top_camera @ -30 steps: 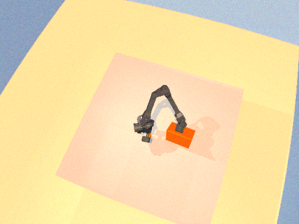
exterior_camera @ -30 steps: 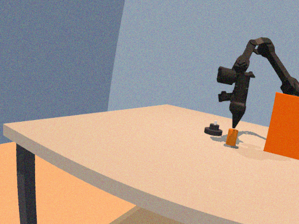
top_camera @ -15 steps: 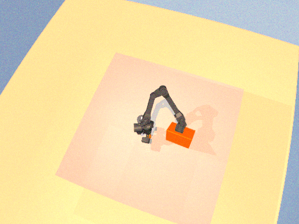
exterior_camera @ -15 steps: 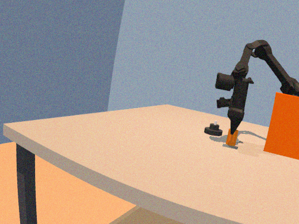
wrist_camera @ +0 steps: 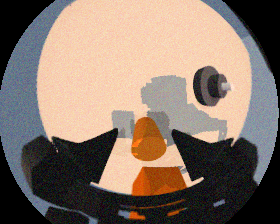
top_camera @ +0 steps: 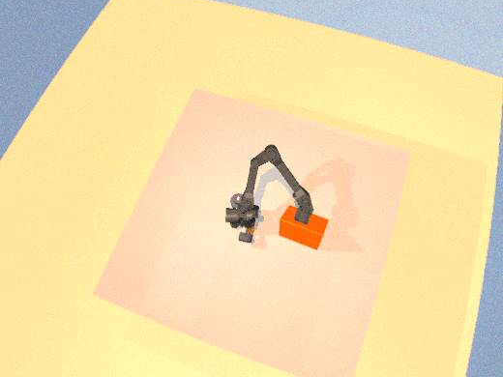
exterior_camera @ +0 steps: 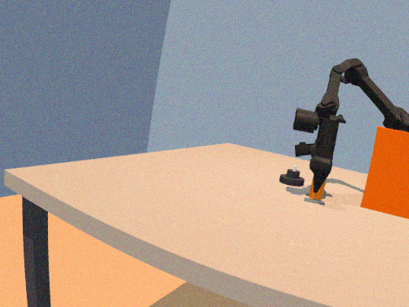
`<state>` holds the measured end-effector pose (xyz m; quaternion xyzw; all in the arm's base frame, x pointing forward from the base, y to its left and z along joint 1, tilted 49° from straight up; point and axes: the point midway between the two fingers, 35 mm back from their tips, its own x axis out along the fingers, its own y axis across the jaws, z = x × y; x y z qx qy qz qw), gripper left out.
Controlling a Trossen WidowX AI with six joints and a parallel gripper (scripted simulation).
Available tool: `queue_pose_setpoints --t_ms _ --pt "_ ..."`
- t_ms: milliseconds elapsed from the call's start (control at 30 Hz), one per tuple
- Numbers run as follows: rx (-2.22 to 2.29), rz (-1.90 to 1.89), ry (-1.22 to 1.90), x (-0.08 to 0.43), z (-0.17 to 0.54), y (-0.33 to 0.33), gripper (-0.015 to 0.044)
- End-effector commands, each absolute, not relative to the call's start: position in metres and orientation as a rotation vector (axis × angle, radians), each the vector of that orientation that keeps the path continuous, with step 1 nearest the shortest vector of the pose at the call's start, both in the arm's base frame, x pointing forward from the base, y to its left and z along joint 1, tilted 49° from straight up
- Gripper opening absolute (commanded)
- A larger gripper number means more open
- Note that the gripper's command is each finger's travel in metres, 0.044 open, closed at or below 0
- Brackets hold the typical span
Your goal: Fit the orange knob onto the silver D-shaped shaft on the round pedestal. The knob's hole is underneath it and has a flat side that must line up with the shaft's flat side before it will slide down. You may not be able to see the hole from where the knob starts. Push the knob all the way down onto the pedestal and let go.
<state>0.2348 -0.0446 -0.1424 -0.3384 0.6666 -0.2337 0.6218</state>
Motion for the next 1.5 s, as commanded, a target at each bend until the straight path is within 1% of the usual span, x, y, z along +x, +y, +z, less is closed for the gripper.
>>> queue_pose_setpoints --t_ms 0,267,567,800,1000,1467 --pt "-0.788 -0.54 1.537 0.232 -0.146 -0.051 0.044" --pt "-0.79 -0.543 1.538 0.231 -0.152 -0.059 0.044" --pt "-0.79 -0.543 1.538 0.231 -0.152 -0.059 0.0204" --pt "-0.79 -0.543 1.538 0.231 -0.152 -0.059 0.0157" --pt "-0.785 -0.533 1.536 0.237 -0.141 -0.043 0.0" --pt "-0.778 -0.525 1.538 0.242 -0.084 0.022 0.0"
